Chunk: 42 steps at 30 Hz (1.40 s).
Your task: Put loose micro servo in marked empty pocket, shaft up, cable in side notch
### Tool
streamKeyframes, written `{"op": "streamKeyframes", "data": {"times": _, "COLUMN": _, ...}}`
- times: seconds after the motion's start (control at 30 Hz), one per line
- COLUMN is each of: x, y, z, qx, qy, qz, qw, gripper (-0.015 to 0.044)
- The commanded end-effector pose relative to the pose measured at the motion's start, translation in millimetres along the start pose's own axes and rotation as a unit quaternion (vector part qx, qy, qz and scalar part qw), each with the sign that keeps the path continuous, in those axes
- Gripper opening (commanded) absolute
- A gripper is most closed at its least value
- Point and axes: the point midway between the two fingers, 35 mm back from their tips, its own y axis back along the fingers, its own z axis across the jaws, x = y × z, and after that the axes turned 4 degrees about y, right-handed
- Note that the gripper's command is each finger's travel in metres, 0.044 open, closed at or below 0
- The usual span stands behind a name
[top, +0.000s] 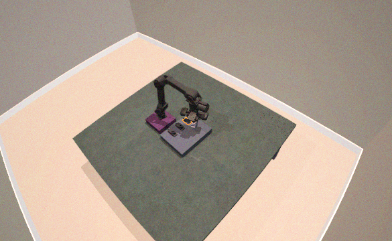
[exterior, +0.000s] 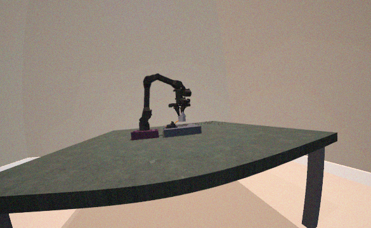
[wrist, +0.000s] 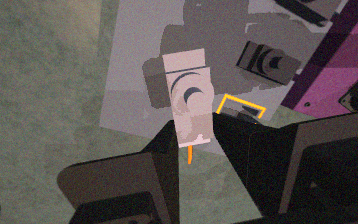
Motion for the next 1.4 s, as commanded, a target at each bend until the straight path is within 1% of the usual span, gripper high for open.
{"op": "streamKeyframes", "data": {"times": 0.0, "x": -1, "y": 2, "z": 1, "qx": -0.002, "qy": 0.06, "qz": -0.002, "qw": 0.998, "gripper": 0.0}}
{"op": "streamKeyframes", "data": {"times": 0.2, "x": -1, "y": 2, "z": 1, "qx": -0.001, "qy": 0.164, "qz": -0.002, "qw": 0.986, "gripper": 0.0}}
{"op": "streamKeyframes", "data": {"times": 0.43, "x": -1, "y": 2, "z": 1, "qx": -0.001, "qy": 0.283, "qz": -0.002, "qw": 0.959, "gripper": 0.0}}
{"op": "streamKeyframes", "data": {"times": 0.67, "x": -1, "y": 2, "z": 1, "qx": -0.001, "qy": 0.397, "qz": -0.002, "qw": 0.918, "gripper": 0.0}}
{"op": "streamKeyframes", "data": {"times": 0.9, "x": -1, "y": 2, "z": 1, "qx": -0.001, "qy": 0.503, "qz": -0.003, "qw": 0.864, "gripper": 0.0}}
{"op": "streamKeyframes", "data": {"times": 1.13, "x": 1, "y": 2, "z": -1, "qx": -0.001, "qy": 0.513, "qz": -0.002, "qw": 0.858, "gripper": 0.0}}
{"op": "streamKeyframes", "data": {"times": 1.37, "x": 15, "y": 1, "z": -23, "qx": 0.0, "qy": 0.513, "qz": -0.001, "qw": 0.858, "gripper": 0.0}}
